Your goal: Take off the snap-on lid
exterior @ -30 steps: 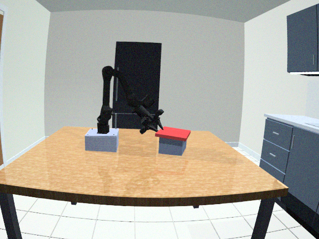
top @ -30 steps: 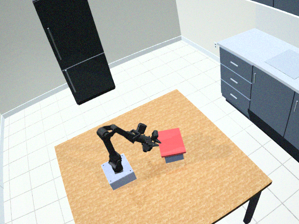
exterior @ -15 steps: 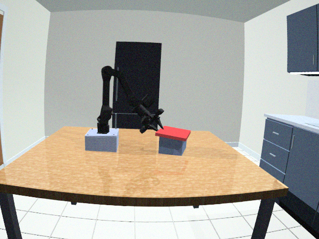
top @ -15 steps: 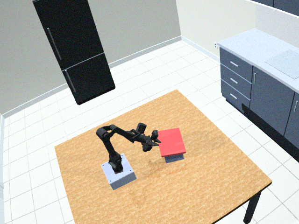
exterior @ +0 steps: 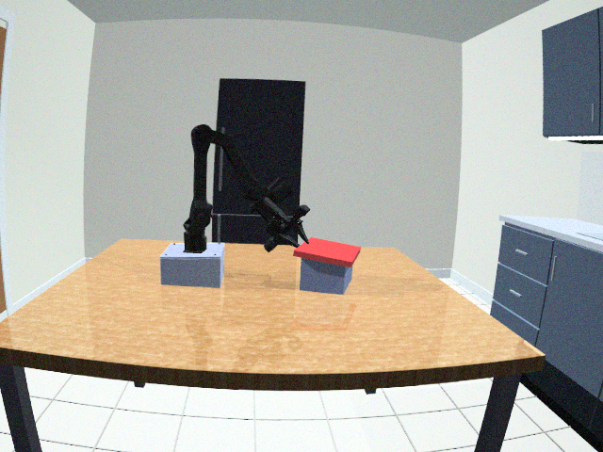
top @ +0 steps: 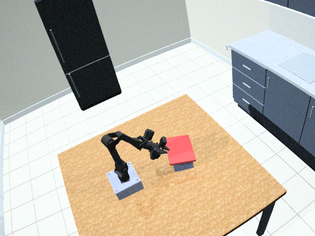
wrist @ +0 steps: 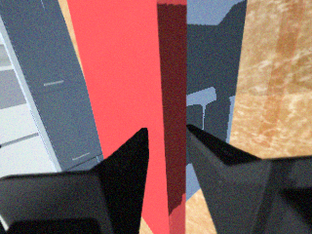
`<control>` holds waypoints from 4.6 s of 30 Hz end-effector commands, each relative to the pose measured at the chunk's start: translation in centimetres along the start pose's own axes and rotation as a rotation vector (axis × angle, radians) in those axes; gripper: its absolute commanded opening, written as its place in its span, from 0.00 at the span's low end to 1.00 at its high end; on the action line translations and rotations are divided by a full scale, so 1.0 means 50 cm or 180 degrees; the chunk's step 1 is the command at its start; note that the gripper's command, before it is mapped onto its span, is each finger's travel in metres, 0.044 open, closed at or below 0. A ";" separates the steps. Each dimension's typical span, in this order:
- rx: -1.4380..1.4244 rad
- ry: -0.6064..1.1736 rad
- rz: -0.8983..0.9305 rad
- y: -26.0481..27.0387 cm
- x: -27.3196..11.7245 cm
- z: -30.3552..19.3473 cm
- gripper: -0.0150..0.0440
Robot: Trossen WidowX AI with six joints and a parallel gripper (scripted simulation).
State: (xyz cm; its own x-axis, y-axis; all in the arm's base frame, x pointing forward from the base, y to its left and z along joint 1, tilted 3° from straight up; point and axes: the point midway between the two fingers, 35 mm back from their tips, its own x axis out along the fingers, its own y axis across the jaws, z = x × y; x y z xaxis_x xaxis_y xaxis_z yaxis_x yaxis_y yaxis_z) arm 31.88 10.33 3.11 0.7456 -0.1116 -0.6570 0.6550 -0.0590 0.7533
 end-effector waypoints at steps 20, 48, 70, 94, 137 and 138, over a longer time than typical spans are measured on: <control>0.0000 0.0000 0.0001 0.002 0.003 0.000 0.25; 0.0000 0.0000 0.0001 0.005 0.007 0.000 0.25; 0.0000 0.0000 0.0002 0.008 0.010 0.000 0.25; -0.0003 0.0010 -0.0005 0.031 -0.006 0.000 0.25; -0.0002 0.0010 0.0002 0.152 -0.039 0.000 0.25; -0.0002 0.0010 0.0002 0.156 -0.039 0.000 0.25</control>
State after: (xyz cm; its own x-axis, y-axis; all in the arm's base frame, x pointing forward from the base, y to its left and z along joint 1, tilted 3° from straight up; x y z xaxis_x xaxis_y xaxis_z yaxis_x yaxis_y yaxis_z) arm 35.00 10.01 9.61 0.7423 -0.1122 -0.6607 0.6587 -0.0590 0.7501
